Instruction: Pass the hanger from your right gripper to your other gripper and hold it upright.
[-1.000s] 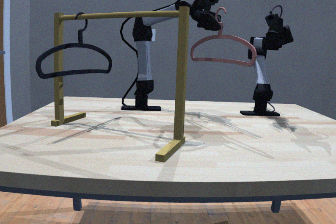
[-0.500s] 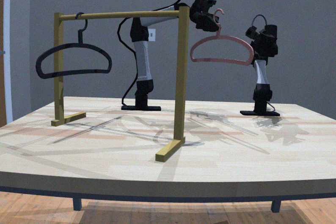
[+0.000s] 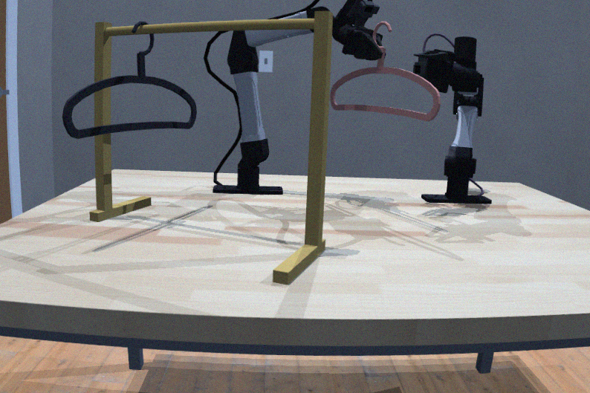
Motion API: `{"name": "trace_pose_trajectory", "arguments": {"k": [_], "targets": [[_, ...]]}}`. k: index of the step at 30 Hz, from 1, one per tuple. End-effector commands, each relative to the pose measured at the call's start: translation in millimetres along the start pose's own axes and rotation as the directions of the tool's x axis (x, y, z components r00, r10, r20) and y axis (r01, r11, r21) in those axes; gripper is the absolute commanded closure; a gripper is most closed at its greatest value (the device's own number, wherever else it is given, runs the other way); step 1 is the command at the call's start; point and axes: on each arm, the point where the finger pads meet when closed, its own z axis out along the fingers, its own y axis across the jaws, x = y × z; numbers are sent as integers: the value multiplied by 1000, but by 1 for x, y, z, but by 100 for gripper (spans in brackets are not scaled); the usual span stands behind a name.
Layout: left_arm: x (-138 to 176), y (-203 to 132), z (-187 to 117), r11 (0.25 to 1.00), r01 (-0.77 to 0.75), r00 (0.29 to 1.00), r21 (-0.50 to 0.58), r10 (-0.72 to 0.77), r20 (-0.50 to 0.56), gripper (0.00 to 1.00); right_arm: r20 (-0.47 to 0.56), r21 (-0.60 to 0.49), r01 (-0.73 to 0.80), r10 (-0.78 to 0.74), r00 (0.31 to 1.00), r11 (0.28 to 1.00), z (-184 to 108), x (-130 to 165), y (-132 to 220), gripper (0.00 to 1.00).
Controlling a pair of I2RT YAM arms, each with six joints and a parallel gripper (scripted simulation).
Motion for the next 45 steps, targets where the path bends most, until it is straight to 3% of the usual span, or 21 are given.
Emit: {"name": "trace_pose_trajectory", "arguments": {"k": [1,20,33,45], "targets": [[-5,-6,5,995,-48,999,84,48,-3,53,38,12,-46,45,998,999,-16,-19,-10,99],[-10,1,5,997,-53,999,60,52,12,53,32,7,-37,37,999,999,-22,-27,-13,99],[-5,-20,4,998,-20,1000,61,19,2,53,31,7,-36,36,999,999,-21,-27,-13,99],[-5,3,20,999,-48,998,10,48,-28,53,31,7,-36,36,999,999,-21,-27,-13,99]]}}
